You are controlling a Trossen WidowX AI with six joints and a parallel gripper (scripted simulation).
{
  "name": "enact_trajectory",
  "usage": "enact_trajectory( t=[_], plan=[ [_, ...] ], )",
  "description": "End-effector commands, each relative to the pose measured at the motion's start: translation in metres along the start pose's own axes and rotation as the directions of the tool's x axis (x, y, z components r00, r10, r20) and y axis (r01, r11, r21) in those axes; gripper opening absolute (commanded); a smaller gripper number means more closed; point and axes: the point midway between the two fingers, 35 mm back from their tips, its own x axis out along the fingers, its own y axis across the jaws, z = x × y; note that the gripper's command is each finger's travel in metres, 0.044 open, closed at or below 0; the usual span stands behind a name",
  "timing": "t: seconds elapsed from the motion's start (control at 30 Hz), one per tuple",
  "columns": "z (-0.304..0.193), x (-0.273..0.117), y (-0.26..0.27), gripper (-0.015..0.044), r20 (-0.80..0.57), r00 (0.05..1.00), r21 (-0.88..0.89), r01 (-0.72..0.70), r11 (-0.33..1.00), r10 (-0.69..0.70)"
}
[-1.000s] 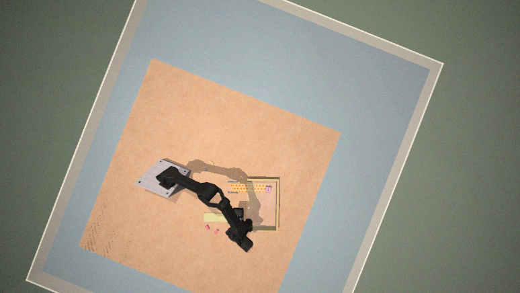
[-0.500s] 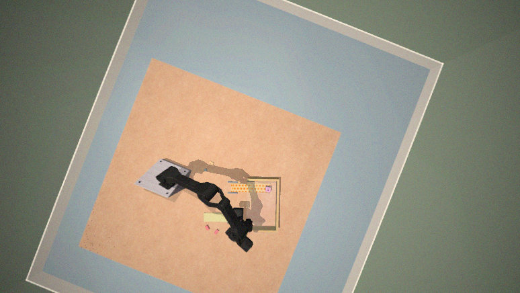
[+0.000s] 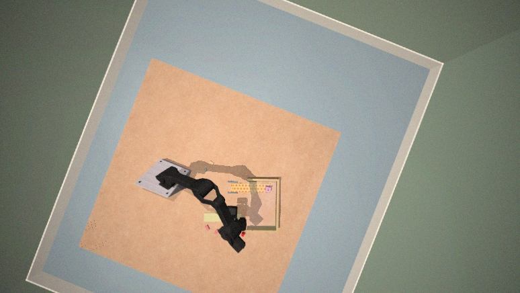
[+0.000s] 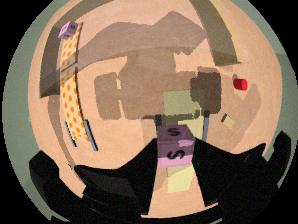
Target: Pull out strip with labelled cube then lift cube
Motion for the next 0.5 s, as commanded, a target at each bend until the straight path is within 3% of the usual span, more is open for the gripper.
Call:
enact_trajectory(
  t=[0.0,0.47],
  plan=[
    [-0.012,-0.01,0.006,0.0,0.003,1.0,-0.002,0.004,1.0,-0.004],
    [-0.039,-0.016,0.021,0.0,0.002,1.0,0.0,0.003,1.0,-0.003]
  ],
)
